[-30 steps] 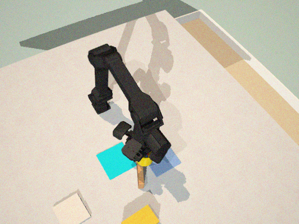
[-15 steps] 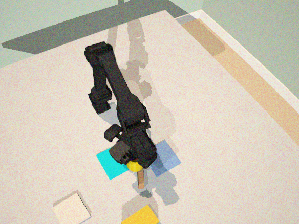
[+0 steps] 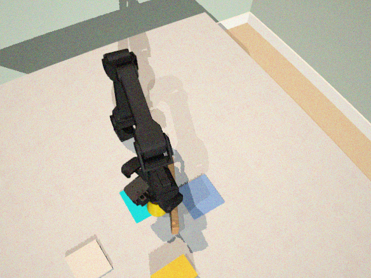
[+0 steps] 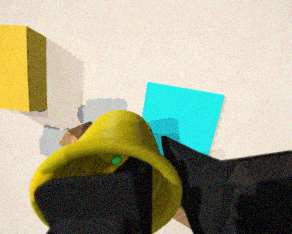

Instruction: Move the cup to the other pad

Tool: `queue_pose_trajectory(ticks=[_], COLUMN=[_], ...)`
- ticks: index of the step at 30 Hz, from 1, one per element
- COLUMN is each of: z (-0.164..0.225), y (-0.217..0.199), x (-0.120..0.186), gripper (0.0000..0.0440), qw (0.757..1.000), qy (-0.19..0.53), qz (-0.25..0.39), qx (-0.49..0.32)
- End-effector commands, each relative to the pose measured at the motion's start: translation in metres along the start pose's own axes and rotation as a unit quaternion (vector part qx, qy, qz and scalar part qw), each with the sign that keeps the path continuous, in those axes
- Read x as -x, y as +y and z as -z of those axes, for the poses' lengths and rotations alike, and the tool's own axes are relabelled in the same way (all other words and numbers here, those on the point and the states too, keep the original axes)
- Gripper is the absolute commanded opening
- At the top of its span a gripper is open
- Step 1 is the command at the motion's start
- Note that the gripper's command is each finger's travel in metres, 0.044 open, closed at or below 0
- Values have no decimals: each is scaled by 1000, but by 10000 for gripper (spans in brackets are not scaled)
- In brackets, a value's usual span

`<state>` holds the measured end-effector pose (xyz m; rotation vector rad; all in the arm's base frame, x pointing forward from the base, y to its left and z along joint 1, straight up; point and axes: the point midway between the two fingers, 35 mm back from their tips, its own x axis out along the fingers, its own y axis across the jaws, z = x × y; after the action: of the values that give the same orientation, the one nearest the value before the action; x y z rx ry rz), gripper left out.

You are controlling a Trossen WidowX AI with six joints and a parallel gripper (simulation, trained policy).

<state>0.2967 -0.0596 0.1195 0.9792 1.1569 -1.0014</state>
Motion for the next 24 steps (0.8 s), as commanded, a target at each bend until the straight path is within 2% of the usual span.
queue_pose_trajectory(ticks=[1, 11, 24], z=[0, 4, 11], y=[-8, -27, -54], x=[-8, -29, -48], gripper=[0, 9, 68], qw=[1000, 1000, 999], qy=[0, 1, 0], qz=[0, 5, 21], qx=[-6, -22, -43])
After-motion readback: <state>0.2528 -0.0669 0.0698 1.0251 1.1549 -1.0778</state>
